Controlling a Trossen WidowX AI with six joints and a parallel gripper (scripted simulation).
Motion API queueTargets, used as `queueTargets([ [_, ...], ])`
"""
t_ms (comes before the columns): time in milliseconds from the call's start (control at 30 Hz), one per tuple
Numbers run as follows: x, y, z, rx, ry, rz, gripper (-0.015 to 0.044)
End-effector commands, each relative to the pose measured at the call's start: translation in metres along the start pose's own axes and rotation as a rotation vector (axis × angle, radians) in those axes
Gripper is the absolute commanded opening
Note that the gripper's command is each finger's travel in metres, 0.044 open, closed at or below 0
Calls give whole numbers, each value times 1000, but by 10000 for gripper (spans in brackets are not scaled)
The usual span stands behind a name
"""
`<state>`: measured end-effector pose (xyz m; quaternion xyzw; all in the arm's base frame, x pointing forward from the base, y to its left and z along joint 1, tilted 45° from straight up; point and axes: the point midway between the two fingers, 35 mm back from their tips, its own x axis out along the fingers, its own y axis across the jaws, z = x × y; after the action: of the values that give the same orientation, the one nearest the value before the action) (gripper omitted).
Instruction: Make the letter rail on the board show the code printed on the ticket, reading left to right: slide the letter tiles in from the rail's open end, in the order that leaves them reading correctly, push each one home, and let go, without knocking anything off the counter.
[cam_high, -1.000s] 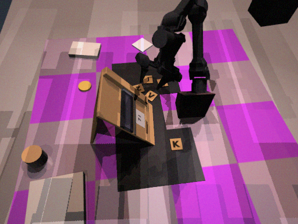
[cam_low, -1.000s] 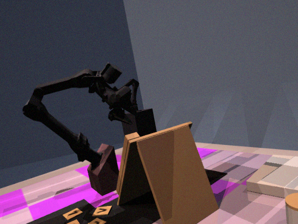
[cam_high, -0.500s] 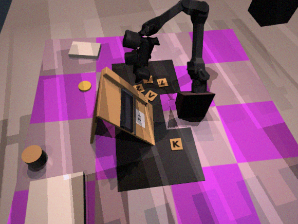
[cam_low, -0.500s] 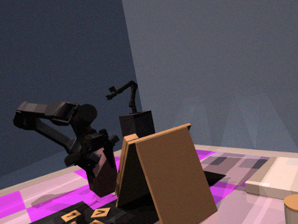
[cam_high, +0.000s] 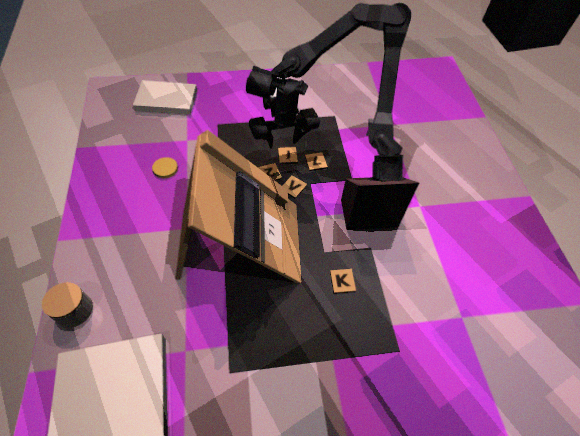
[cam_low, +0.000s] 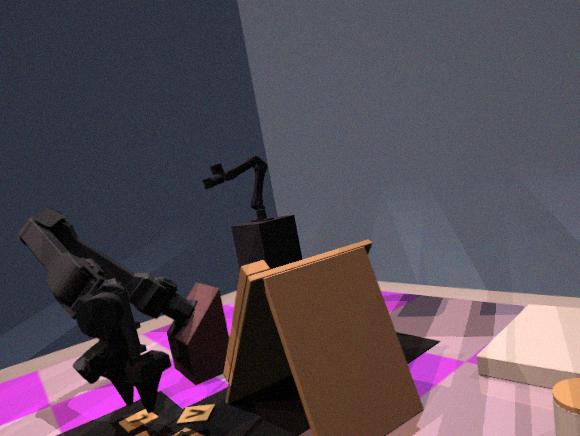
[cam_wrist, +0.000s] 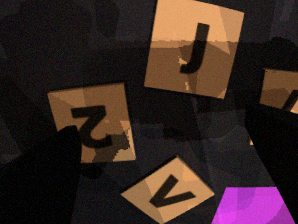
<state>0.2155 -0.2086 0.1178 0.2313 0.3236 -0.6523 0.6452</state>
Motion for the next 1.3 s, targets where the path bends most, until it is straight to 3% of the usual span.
queueTargets([
  [0, 15, -25, 12, 258, -12, -66, 340],
  [300, 15, -24, 15, 259, -12, -66, 340],
  [567, 47, -26, 18, 258, -13, -67, 340],
  [1267, 62, -26, 17, 258, -13, -67, 340],
])
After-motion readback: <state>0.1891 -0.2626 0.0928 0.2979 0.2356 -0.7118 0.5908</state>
